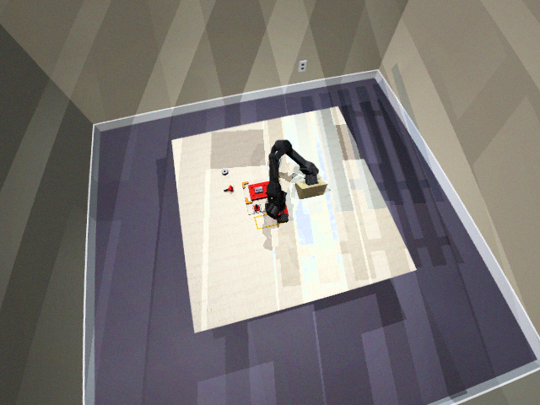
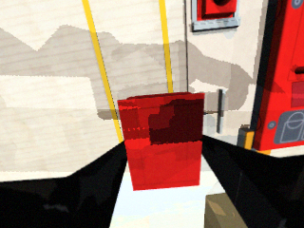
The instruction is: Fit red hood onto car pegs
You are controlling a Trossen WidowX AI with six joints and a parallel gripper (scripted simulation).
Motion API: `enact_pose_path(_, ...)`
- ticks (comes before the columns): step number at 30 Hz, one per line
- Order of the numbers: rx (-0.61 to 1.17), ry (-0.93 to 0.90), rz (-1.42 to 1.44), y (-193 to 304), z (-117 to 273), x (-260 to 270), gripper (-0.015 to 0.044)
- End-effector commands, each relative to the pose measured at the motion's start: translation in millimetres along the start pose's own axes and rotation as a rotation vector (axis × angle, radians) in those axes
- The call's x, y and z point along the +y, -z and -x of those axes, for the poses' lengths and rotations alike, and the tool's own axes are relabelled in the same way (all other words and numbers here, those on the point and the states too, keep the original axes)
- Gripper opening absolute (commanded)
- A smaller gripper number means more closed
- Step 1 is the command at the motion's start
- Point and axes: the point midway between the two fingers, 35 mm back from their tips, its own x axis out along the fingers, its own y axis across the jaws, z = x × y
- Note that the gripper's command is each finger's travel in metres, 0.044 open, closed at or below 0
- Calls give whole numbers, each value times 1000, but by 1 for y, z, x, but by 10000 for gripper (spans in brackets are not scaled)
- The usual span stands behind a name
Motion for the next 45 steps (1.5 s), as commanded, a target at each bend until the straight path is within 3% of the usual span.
enact_pose_path(1,-8,-16,-11,-3,23,2,0)
enact_pose_path(12,-8,-17,-11,-3,63,2,0)
enact_pose_path(20,-6,-11,2,-8,62,-6,0)
enact_pose_path(45,-12,-17,30,-96,68,-167,0)
